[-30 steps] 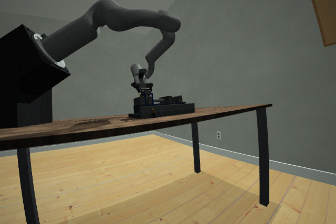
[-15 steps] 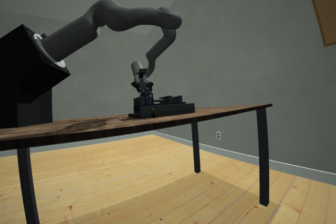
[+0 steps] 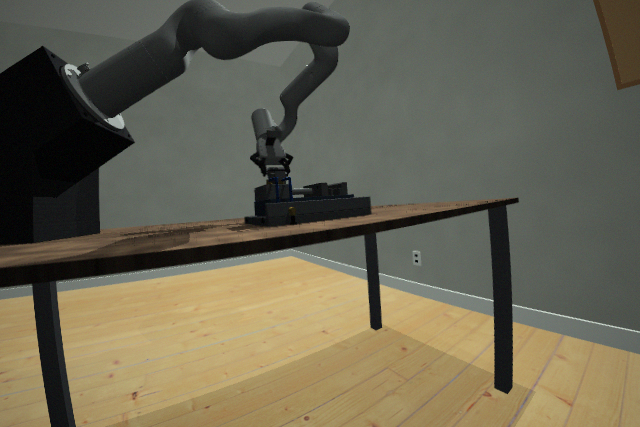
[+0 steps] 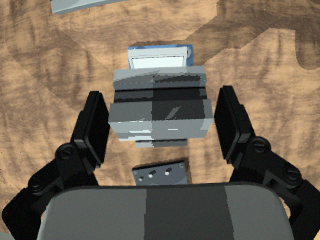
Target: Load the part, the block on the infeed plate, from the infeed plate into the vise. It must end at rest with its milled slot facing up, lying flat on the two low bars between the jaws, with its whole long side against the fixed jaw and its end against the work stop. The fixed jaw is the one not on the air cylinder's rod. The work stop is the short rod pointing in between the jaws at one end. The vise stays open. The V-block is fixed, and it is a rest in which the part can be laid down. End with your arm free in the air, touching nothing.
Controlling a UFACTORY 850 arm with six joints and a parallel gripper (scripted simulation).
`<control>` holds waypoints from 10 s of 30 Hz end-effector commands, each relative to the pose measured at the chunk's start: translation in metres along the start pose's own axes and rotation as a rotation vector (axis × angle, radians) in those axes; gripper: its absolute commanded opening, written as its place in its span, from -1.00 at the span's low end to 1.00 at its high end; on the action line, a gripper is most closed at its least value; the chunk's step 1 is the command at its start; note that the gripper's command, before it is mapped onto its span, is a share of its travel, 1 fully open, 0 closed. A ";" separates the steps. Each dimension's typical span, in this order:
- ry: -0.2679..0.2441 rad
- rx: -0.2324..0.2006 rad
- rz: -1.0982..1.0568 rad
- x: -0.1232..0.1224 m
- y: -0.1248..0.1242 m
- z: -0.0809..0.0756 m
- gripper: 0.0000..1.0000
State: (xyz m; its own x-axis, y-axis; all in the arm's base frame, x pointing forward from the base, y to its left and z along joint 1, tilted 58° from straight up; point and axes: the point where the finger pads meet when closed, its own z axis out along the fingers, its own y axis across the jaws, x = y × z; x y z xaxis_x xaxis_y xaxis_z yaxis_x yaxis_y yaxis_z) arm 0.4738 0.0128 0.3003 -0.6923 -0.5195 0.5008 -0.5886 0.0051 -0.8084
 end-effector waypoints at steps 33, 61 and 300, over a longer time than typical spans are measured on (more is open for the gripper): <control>-0.499 0.001 0.001 0.005 -0.001 0.001 0.78; -0.807 0.002 0.001 0.008 -0.001 0.003 0.78; -1.329 0.001 0.000 0.017 0.000 -0.002 -1.00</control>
State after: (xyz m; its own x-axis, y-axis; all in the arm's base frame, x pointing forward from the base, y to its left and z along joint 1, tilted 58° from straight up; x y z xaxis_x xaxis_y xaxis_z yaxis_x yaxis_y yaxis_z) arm 0.4622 0.0045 0.3089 0.2395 -0.9541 -0.1801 -0.5881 0.0050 -0.8088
